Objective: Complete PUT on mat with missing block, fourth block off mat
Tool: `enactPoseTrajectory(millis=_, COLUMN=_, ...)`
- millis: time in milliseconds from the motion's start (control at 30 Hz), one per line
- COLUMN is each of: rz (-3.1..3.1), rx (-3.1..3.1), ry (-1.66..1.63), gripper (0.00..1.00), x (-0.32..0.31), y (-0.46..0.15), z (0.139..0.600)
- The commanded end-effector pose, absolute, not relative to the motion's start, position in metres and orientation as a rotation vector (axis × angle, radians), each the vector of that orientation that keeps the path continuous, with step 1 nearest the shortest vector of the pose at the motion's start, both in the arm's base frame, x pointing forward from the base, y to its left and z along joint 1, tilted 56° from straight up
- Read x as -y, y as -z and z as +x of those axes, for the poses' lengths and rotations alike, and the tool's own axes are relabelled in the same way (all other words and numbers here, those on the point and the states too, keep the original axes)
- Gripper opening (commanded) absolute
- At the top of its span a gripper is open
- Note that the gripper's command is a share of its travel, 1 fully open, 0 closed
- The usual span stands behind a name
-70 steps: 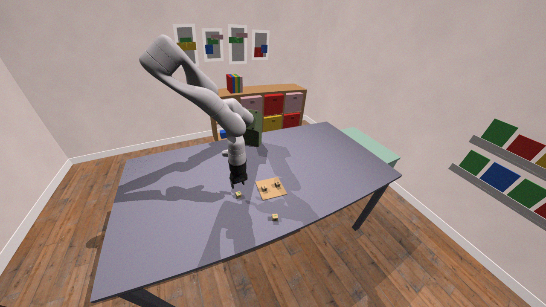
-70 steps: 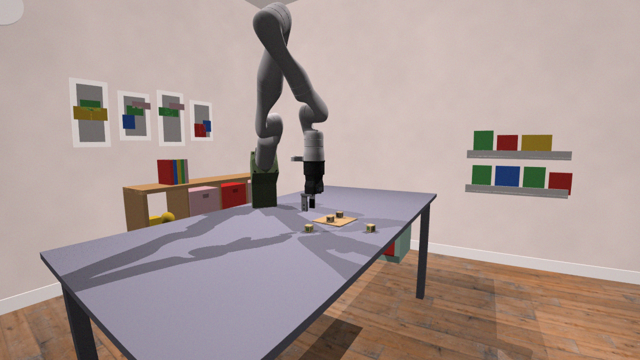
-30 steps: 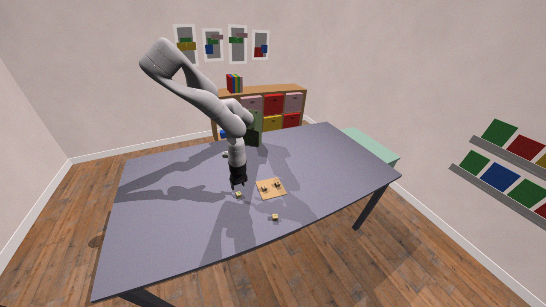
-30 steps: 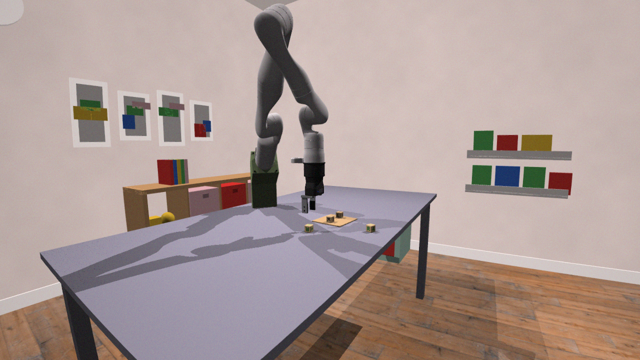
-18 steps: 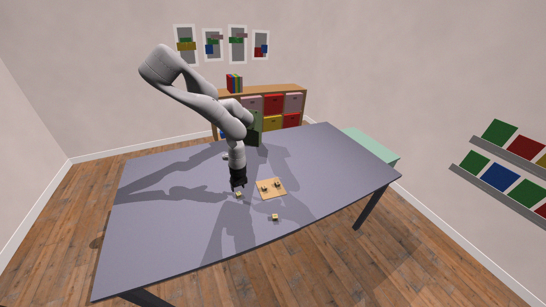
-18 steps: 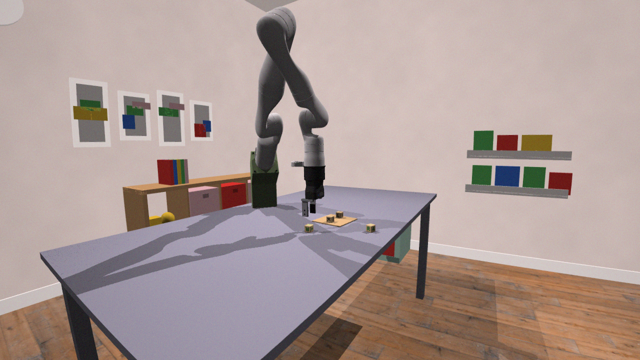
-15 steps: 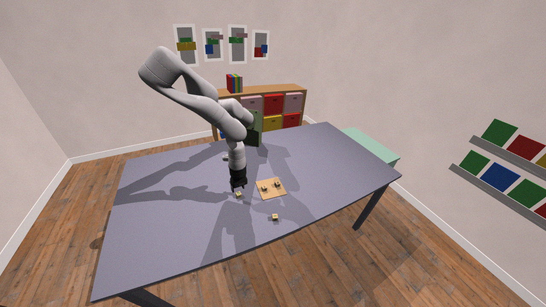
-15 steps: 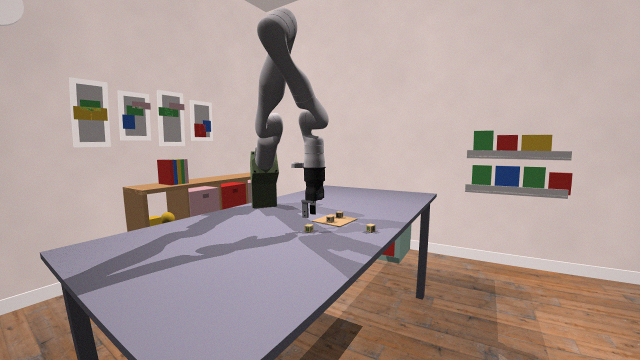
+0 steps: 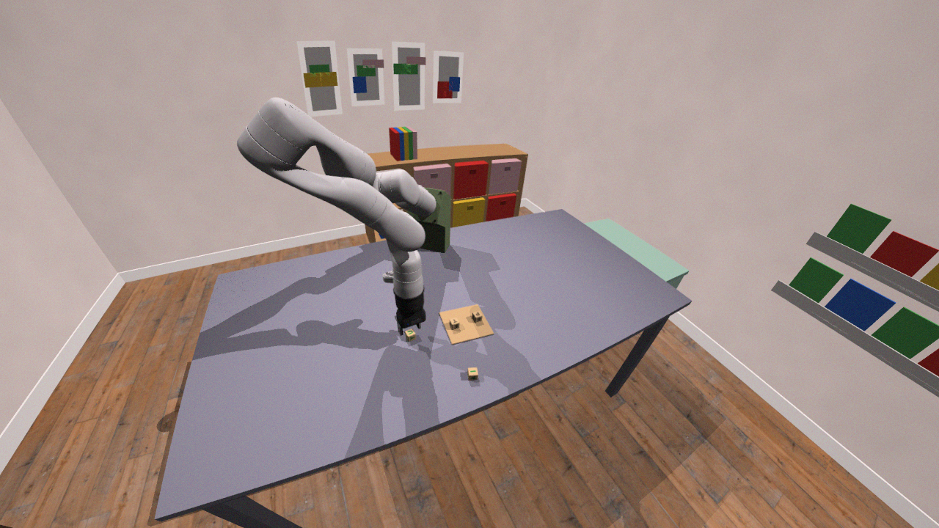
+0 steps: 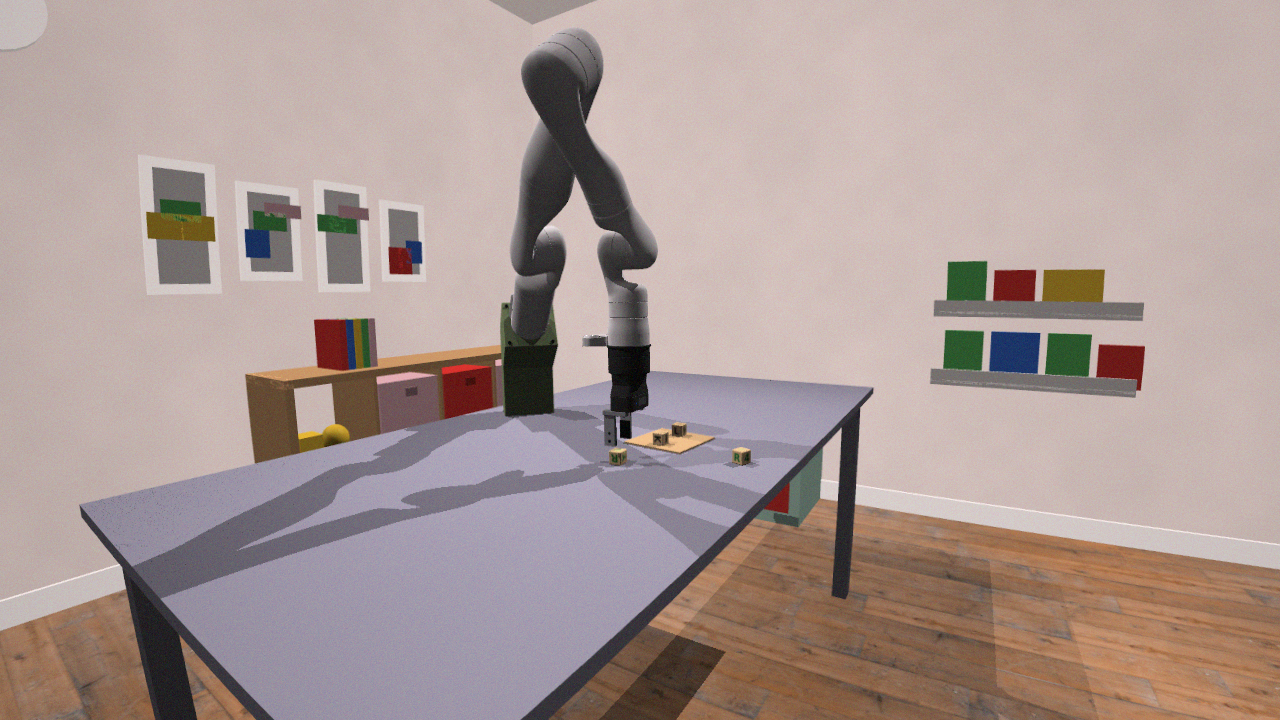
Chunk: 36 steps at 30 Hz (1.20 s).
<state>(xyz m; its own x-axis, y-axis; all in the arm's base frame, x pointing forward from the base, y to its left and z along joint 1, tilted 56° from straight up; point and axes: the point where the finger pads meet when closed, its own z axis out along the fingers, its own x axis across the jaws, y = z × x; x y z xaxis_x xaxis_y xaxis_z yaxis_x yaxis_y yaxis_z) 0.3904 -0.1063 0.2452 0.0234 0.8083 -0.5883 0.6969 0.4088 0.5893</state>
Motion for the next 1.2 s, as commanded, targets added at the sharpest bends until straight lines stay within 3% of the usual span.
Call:
enactPoseTrajectory(millis=0, rz=1.331, rx=-1.714, ry=-0.141, gripper=1.00, x=0.1076, y=-0.2404, z=0.3913)
enactPoseTrajectory(millis=1167, rz=1.331, rx=-1.714, ry=-0.141, gripper=1.00, x=0.1097, y=-0.2378, z=0.3948)
